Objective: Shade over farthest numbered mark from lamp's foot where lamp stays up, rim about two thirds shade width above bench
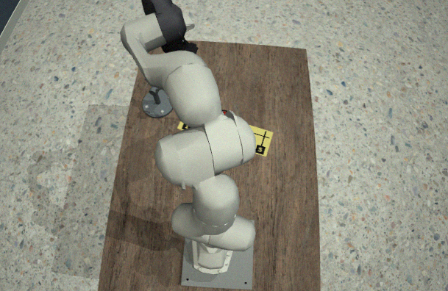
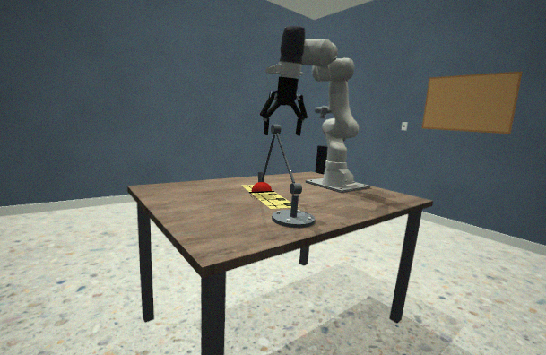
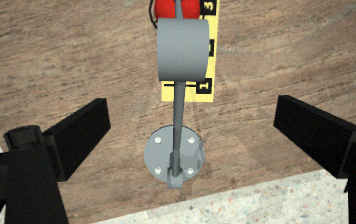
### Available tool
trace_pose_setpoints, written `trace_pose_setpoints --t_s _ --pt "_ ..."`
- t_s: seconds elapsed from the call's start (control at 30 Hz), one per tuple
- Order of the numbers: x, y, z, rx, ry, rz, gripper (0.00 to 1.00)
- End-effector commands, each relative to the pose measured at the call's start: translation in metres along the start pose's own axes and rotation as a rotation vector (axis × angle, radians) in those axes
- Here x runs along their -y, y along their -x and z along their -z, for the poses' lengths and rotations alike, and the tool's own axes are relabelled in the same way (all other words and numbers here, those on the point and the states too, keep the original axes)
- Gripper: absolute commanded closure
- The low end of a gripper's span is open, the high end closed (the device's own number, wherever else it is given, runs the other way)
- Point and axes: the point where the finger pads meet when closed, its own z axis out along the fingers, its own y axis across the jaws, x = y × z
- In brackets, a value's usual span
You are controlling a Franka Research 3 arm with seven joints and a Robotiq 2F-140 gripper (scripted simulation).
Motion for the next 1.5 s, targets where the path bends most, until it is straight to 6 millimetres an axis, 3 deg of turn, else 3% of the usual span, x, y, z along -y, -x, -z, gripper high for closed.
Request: trace_pose_setpoints --t_s 0.0,0.33,0.97,1.0,1.47 --pt "0.003 0.001 -0.008 0.002 -0.008 -0.020 0.00" --pt "0.000 0.003 -0.034 -0.006 0.003 -0.024 0.00" --pt "0.011 0.009 -0.035 0.015 -0.024 -0.043 0.00" --pt "0.011 0.009 -0.035 0.015 -0.024 -0.042 0.90" --pt "0.008 0.008 -0.034 0.013 -0.015 -0.029 0.90"
